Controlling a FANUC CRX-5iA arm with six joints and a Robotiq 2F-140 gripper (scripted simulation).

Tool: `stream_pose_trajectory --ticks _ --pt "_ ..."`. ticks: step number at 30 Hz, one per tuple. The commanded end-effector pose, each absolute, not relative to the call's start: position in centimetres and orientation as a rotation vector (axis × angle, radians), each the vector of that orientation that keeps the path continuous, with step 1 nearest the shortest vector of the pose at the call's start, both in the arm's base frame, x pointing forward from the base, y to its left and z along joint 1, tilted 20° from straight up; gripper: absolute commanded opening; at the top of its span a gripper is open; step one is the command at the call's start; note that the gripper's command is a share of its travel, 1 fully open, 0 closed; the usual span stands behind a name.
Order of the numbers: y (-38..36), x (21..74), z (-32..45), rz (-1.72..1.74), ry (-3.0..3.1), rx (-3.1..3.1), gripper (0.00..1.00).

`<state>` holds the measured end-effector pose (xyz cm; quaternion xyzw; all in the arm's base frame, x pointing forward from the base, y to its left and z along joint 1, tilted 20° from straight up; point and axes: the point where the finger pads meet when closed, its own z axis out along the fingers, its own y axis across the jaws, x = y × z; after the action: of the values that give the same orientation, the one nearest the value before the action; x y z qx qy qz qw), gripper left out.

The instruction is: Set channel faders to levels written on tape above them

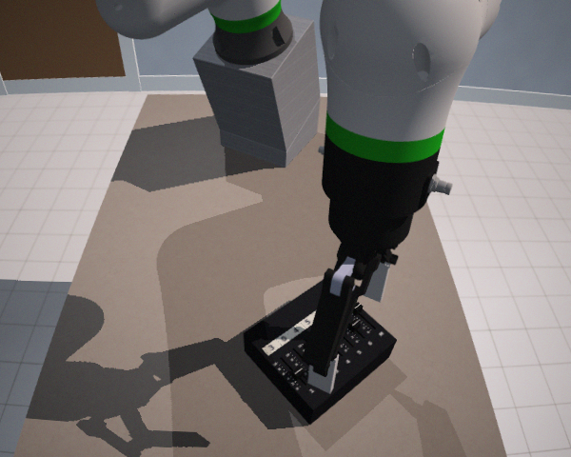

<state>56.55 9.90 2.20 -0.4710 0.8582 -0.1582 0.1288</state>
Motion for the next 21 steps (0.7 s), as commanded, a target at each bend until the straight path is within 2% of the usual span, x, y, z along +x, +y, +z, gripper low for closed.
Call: stream_pose_trajectory --ticks 1,13,21 --pt "9.7 55.8 2.7 -0.499 2.339 -1.711 1.0" --pt "9.2 53.1 4.2 -0.599 1.921 -2.271 1.0" --pt "8.9 51.0 5.2 -0.66 1.404 -2.717 1.0"
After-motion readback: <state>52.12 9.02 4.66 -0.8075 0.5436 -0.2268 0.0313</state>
